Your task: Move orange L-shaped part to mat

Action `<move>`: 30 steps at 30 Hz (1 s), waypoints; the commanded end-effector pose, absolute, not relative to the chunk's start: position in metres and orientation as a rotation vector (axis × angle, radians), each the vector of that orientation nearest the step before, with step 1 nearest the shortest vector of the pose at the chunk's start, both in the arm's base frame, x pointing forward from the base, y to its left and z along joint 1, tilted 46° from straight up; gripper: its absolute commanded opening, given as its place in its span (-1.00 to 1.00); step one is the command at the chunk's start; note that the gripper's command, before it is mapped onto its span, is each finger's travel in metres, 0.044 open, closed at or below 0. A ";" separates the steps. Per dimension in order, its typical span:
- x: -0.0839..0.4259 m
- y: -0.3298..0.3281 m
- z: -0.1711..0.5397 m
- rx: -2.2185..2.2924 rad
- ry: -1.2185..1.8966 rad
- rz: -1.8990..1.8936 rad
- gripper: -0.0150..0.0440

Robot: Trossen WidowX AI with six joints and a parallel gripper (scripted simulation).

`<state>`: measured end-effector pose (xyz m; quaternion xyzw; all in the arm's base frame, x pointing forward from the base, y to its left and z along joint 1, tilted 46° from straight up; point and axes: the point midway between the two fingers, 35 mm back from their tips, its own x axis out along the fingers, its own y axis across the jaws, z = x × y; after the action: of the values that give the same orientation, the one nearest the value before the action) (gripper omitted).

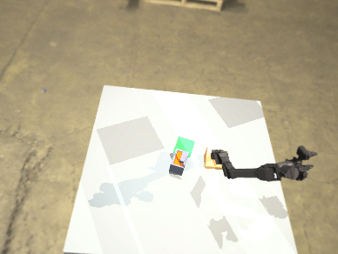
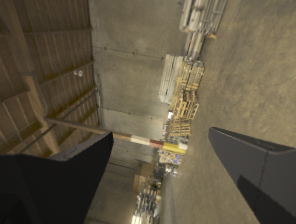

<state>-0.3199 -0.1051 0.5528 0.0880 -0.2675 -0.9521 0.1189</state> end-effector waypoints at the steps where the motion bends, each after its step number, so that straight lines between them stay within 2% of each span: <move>1: -0.319 -0.108 0.552 0.263 -0.776 -2.777 0.78; 8: -0.313 -0.138 0.537 0.342 -0.698 -2.705 0.15; 9: -0.312 -0.140 0.536 0.348 -0.690 -2.698 0.12; 14: -0.298 -0.184 0.514 0.455 -0.578 -2.581 0.12; 20: -0.254 -0.258 0.473 0.622 -0.380 -2.336 0.12; 30: -0.116 -0.358 0.378 0.863 0.096 -1.790 0.12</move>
<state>-0.1610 -0.3367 0.4084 0.3297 -0.0164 -0.8055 0.4921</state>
